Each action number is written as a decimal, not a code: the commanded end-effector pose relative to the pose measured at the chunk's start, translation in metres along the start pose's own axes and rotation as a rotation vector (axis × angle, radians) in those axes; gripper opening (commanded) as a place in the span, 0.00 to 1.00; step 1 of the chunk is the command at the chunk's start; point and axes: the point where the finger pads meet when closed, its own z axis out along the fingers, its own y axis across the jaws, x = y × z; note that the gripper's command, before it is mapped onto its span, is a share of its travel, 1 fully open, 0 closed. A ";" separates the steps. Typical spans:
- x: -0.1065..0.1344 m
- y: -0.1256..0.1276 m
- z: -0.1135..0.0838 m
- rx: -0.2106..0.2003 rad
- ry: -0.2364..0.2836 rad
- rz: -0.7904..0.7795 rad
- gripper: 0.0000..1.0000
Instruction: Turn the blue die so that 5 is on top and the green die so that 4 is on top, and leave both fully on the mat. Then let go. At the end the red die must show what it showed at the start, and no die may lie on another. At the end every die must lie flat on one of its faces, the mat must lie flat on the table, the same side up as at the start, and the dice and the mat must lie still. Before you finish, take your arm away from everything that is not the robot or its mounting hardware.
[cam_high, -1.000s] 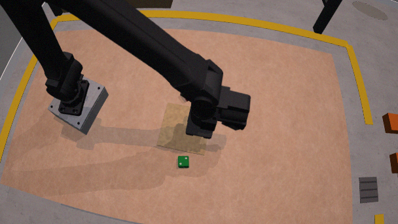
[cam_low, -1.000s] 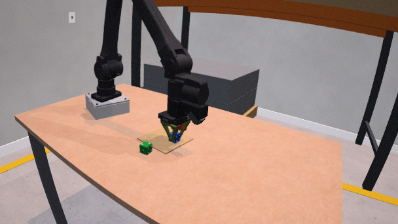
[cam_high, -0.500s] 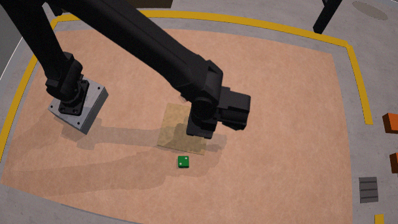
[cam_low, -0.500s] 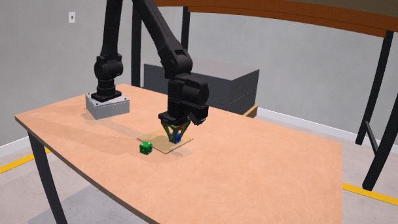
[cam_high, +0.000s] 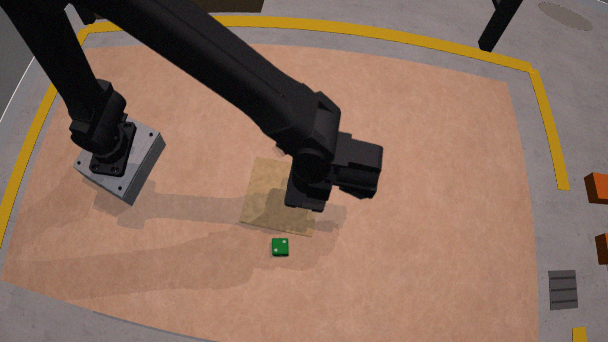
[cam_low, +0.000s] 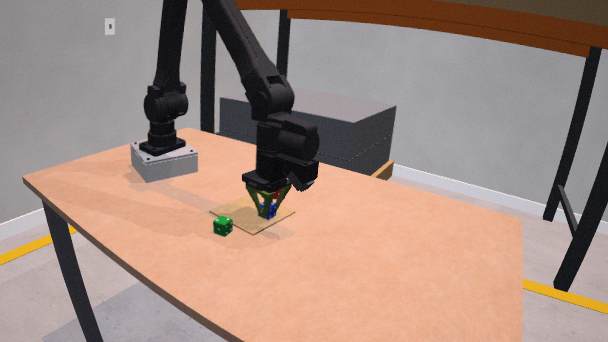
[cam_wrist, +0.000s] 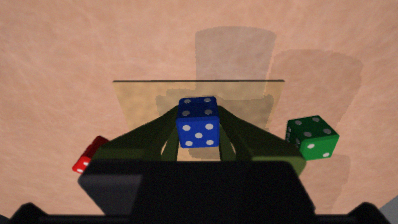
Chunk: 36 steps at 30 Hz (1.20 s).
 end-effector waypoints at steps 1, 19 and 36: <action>-0.005 -0.005 0.003 -0.001 -0.014 -0.001 0.26; -0.004 -0.005 0.001 -0.001 -0.020 -0.001 0.26; -0.007 -0.006 -0.004 -0.001 -0.034 0.000 0.26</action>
